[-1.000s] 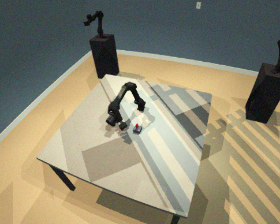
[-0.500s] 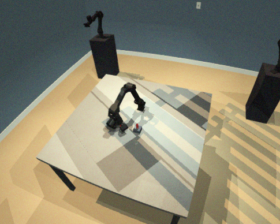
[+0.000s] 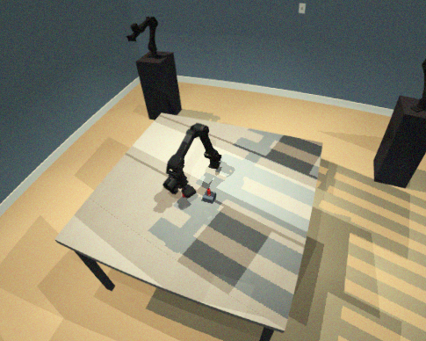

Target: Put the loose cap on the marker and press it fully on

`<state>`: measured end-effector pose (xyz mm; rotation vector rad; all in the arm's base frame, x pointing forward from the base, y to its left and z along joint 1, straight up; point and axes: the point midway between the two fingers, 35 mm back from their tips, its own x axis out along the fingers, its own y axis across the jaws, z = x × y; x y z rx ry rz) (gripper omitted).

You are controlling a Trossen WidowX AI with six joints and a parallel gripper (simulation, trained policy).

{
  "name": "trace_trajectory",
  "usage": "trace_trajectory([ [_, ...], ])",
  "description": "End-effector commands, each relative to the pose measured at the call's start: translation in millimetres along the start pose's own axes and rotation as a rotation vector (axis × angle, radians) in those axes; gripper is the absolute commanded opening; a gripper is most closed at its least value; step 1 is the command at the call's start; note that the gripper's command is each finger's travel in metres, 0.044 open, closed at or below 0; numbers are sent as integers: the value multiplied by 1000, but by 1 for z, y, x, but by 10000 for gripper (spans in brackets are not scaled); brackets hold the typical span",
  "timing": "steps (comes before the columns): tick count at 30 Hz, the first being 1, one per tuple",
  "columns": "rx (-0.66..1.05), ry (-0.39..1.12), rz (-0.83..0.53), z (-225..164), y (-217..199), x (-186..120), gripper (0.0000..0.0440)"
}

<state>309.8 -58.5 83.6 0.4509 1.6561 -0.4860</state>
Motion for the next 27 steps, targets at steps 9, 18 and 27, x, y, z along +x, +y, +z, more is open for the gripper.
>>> trace_trajectory([
  [9,-64,-79,33,-12,28,-42,31],
  [18,-95,-74,43,-40,50,-62,18],
  [27,-133,-53,35,-75,68,-75,0],
])
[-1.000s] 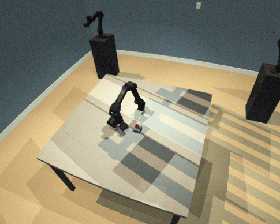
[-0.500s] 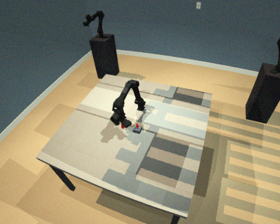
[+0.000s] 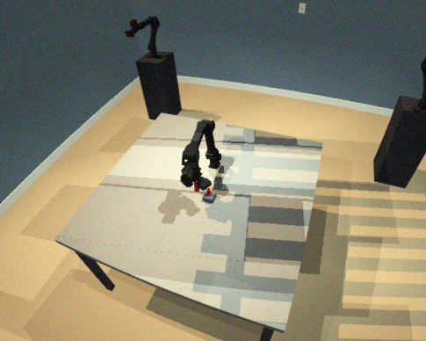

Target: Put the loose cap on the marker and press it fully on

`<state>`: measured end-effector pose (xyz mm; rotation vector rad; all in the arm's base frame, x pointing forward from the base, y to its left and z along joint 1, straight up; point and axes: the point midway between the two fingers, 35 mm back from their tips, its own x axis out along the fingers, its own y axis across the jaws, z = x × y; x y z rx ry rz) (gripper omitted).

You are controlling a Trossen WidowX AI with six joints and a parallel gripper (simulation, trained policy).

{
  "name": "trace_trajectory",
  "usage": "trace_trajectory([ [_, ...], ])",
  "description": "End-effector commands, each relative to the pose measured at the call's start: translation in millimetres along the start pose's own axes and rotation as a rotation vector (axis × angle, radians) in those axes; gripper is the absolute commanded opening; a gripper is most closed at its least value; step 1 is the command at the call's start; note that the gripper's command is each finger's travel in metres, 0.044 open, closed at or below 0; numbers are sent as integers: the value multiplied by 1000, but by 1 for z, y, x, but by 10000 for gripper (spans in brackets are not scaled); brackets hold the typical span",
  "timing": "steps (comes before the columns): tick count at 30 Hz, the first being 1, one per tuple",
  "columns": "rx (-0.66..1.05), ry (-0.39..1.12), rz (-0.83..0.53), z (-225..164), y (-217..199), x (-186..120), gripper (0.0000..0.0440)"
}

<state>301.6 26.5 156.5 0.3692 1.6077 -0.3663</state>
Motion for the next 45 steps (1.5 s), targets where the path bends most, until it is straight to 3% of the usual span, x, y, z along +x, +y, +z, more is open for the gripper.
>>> trace_trajectory([
  [1,-14,10,0,-15,10,-7,0],
  [18,-62,36,-25,-56,29,-13,0],
  [45,-67,88,-44,-55,29,41,0],
])
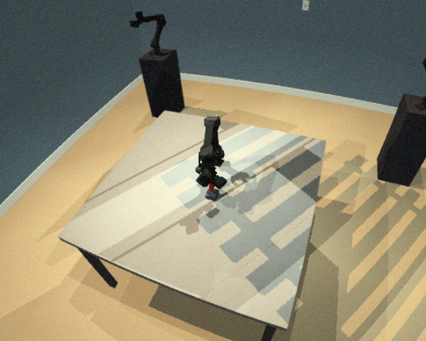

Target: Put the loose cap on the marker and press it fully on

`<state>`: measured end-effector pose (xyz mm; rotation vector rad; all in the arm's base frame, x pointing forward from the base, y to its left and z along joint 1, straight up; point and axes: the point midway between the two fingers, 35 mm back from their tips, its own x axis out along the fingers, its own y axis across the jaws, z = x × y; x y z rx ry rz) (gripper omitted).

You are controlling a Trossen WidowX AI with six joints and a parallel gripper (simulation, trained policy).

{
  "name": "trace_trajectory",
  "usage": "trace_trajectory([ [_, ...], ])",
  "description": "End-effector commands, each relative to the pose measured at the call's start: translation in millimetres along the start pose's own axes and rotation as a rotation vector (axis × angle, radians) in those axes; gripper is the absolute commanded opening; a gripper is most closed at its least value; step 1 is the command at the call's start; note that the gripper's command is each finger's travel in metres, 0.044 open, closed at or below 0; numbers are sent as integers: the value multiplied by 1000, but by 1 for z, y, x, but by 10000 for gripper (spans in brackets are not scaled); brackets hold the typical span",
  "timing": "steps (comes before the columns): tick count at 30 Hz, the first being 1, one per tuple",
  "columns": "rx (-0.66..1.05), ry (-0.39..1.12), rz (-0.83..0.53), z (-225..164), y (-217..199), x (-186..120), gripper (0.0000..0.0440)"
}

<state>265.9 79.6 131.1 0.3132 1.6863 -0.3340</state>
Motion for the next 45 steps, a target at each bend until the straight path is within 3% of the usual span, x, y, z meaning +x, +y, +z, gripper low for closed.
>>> trace_trajectory([
  [1,-10,24,-12,0,-2,15,0],
  [9,-37,25,-15,3,-3,34,2],
  [11,-41,27,-22,4,-4,38,55],
  [30,-47,62,-35,-4,-9,45,160],
  [34,-51,77,-34,-10,-12,44,216],
  [43,-67,60,-9,-16,-14,41,440],
  [45,-68,44,4,-15,-13,39,440],
])
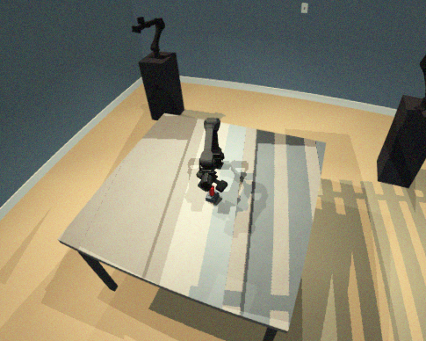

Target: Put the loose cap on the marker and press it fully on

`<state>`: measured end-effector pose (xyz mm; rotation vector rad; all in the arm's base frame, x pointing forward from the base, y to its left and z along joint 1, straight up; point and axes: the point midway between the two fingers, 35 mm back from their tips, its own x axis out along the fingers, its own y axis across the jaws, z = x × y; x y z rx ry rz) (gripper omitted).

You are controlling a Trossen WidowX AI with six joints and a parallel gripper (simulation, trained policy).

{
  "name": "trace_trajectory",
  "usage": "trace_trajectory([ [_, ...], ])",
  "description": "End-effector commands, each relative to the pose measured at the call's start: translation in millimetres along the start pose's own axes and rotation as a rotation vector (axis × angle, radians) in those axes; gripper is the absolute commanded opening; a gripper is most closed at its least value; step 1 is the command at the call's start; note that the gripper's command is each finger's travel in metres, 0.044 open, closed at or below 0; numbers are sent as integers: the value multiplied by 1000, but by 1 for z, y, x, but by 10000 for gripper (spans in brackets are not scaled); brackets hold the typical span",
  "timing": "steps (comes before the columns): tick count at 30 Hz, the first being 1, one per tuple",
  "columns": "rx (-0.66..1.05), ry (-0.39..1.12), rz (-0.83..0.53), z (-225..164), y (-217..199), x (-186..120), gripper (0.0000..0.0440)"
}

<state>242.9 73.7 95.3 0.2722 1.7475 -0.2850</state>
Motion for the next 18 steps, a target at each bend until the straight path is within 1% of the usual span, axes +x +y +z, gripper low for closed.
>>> trace_trajectory([
  [1,-10,-19,22,-1,1,-2,440],
  [7,-13,-76,69,2,6,-16,440],
  [13,-20,-131,114,4,11,-41,440],
  [18,-31,-158,138,4,11,-52,440],
])
